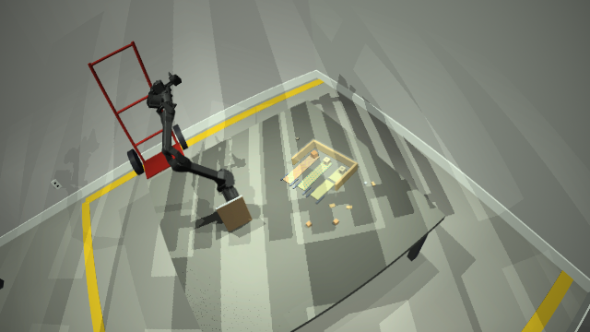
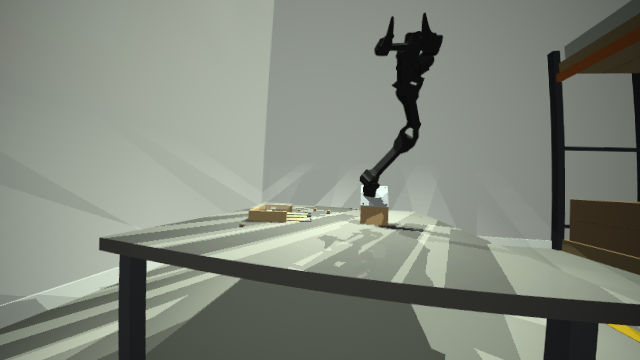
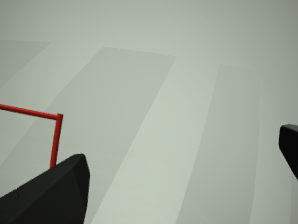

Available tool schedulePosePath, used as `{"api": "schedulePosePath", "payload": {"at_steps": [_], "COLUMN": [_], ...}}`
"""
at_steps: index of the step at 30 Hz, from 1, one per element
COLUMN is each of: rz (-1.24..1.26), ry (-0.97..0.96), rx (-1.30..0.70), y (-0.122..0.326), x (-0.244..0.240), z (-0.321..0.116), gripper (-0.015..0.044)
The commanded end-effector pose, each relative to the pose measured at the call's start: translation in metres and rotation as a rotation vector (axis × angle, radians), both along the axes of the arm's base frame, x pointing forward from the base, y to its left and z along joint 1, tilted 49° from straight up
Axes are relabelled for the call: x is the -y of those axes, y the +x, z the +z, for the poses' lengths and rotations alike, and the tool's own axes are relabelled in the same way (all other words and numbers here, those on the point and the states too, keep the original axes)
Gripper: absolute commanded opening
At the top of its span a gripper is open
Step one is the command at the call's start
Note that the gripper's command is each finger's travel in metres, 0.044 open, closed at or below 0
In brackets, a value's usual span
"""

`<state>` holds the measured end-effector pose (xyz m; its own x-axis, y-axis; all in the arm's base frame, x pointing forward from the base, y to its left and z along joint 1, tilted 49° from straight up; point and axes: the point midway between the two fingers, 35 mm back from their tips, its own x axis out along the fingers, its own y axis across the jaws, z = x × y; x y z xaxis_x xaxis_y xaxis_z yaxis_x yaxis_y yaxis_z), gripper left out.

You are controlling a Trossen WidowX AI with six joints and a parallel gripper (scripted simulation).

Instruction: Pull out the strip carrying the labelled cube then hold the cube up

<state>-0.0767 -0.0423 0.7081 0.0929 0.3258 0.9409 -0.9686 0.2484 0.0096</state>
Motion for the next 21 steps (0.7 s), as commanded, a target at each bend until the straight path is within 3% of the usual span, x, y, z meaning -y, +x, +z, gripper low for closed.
{"api": "schedulePosePath", "payload": {"at_steps": [1, 11, 21], "rz": [-0.053, -0.161, -0.201], "ry": [-0.112, -0.339, -0.518], "rx": [-0.055, -0.199, -0.45], "y": [0.046, 0.163, 0.276], "x": [-0.058, -0.152, -0.195], "z": [-0.007, -0.054, -0.145], "gripper": [0.04, 0.04, 0.04]}}
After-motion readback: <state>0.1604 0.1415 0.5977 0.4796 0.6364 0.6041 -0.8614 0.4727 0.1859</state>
